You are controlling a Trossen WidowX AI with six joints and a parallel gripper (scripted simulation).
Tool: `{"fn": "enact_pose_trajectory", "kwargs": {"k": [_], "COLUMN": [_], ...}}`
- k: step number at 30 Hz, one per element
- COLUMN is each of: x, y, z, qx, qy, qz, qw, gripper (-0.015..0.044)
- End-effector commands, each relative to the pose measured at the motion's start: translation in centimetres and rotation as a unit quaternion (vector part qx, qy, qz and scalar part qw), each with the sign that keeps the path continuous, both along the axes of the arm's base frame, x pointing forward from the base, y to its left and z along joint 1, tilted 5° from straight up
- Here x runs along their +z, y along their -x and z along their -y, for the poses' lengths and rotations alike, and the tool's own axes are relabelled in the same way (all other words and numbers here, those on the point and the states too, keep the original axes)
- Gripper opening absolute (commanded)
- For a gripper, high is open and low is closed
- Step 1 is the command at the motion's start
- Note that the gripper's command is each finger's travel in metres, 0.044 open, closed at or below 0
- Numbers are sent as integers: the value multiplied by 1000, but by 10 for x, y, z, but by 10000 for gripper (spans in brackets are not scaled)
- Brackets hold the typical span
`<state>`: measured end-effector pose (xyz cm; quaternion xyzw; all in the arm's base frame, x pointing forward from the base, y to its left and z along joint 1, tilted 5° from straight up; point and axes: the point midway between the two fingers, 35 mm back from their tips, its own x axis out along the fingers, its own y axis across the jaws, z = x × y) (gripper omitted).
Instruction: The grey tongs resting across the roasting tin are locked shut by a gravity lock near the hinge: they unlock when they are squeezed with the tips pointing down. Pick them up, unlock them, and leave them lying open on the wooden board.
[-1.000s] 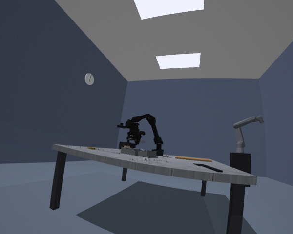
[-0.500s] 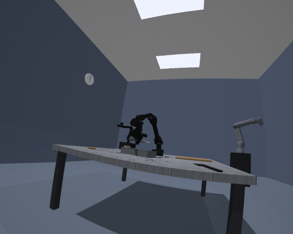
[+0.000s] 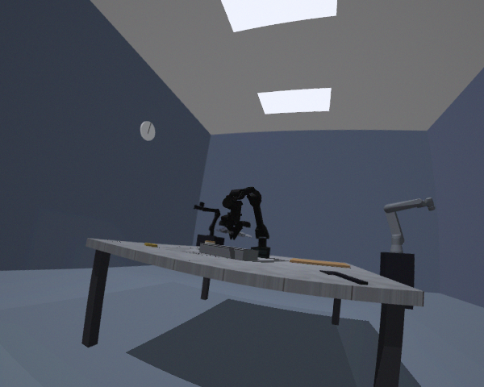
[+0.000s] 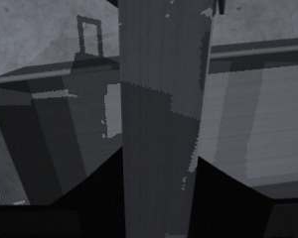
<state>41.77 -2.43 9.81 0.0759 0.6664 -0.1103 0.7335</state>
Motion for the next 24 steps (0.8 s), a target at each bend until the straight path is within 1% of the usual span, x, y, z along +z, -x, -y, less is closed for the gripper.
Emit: {"fn": "enact_pose_trajectory", "kwargs": {"k": [1, 12, 24], "x": [-1, -6, -10], "y": [0, 8, 32], "z": [-24, -102, -183], "qx": [33, 142, 254], "qy": [3, 8, 13], "qz": [-4, -11, -18], "qw": [999, 990, 967], "gripper": [-150, -150, -150]}}
